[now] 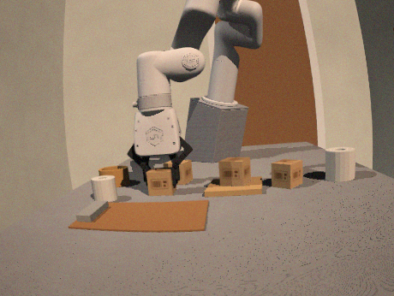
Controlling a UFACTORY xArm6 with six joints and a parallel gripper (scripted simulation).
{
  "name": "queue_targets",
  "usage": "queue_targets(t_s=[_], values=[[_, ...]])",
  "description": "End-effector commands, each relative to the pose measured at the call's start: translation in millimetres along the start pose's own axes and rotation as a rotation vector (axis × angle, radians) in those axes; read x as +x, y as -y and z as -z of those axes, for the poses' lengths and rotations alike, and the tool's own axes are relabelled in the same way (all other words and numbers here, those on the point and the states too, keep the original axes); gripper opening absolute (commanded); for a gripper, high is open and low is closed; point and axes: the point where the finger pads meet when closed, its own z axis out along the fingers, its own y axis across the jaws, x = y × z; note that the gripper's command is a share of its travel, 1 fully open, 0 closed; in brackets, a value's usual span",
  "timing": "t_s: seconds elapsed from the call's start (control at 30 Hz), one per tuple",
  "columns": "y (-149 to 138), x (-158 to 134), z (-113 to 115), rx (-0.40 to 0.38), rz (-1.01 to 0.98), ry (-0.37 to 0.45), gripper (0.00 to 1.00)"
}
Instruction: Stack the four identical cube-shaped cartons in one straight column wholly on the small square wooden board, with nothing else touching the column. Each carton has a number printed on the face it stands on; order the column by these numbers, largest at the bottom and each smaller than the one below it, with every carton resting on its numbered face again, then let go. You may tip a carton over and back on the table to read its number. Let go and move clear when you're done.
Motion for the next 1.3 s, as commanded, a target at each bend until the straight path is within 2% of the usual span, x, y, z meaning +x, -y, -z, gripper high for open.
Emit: queue_targets(t_s=[0.0, 0.13, 0.37, 0.43, 0.63, 0.67, 0.73, 0.8, 1.0, 1.03, 1.1, 1.17, 1.27], values=[[0, -1, 1, 0.001, 0.0, 0.003, 0.0], [0, -2, 8, 0.0, 0.0, 0.003, 0.0], [0, -2, 83, -0.001, 0.001, 0.004, 0.0], [0, -1, 94, 0.001, 0.0, 0.003, 0.0], [-7, -2, 98, 0.002, 0.0, 0.002, 0.0], [-21, -4, 101, 0.003, 0.001, 0.001, 0.0], [-69, -7, 111, 0.005, 0.001, -0.001, 0.0], [-84, -3, 113, 0.004, 0.001, 0.001, 0.0], [-154, 3, 126, 0.0, 0.0, 0.004, 0.0], [-164, 2, 122, -0.002, 0.001, 0.005, 0.0], [-165, 1, 103, -0.003, 0.001, 0.005, 0.0], [-165, 1, 103, -0.003, 0.001, 0.005, 0.0], [-165, 2, 84, 0.001, 0.0, 0.003, 0.0]])
